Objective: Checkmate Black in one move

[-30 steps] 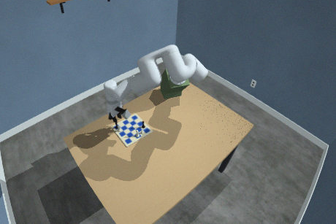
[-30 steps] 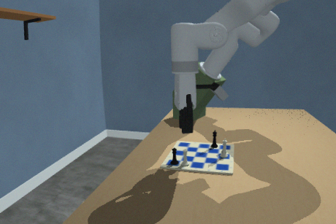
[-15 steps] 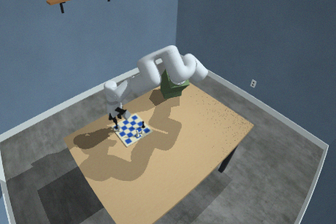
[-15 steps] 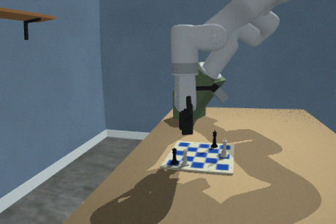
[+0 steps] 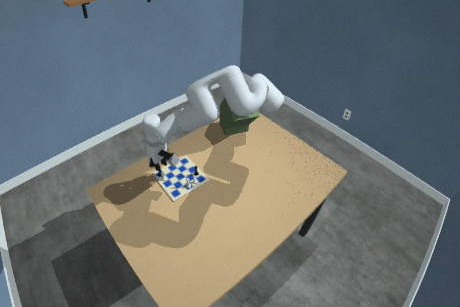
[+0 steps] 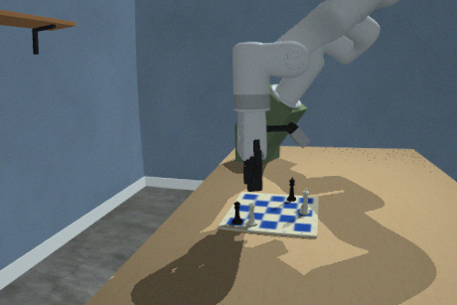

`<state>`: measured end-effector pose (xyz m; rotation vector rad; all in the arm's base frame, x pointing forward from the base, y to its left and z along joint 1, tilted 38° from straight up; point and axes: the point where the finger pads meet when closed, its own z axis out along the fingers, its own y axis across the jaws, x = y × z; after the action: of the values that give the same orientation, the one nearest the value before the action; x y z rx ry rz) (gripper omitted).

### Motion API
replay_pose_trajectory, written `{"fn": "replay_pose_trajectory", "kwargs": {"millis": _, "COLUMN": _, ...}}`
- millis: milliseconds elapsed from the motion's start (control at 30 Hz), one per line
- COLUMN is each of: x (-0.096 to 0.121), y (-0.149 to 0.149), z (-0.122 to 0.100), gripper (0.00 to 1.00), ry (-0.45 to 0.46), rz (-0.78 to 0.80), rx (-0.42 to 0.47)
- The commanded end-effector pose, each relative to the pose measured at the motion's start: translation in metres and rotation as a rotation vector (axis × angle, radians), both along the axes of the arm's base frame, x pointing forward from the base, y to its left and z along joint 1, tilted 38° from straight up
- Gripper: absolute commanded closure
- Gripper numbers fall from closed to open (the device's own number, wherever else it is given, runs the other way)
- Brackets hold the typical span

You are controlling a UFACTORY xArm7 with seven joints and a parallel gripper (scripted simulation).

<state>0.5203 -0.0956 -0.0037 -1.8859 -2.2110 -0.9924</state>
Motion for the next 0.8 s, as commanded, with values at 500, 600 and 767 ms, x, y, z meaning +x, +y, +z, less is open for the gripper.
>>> {"fn": "replay_pose_trajectory", "kwargs": {"millis": 500, "x": 0.010, "y": 0.010, "z": -0.019, "gripper": 0.58, "ry": -0.002, "rz": -0.003, "rx": -0.002}}
{"fn": "replay_pose_trajectory", "kwargs": {"millis": 600, "x": 0.011, "y": 0.011, "z": -0.021, "gripper": 0.58, "ry": -0.002, "rz": -0.003, "rx": -0.002}}
{"fn": "replay_pose_trajectory", "kwargs": {"millis": 767, "x": 0.012, "y": 0.013, "z": -0.022, "gripper": 0.58, "ry": -0.002, "rz": -0.003, "rx": -0.002}}
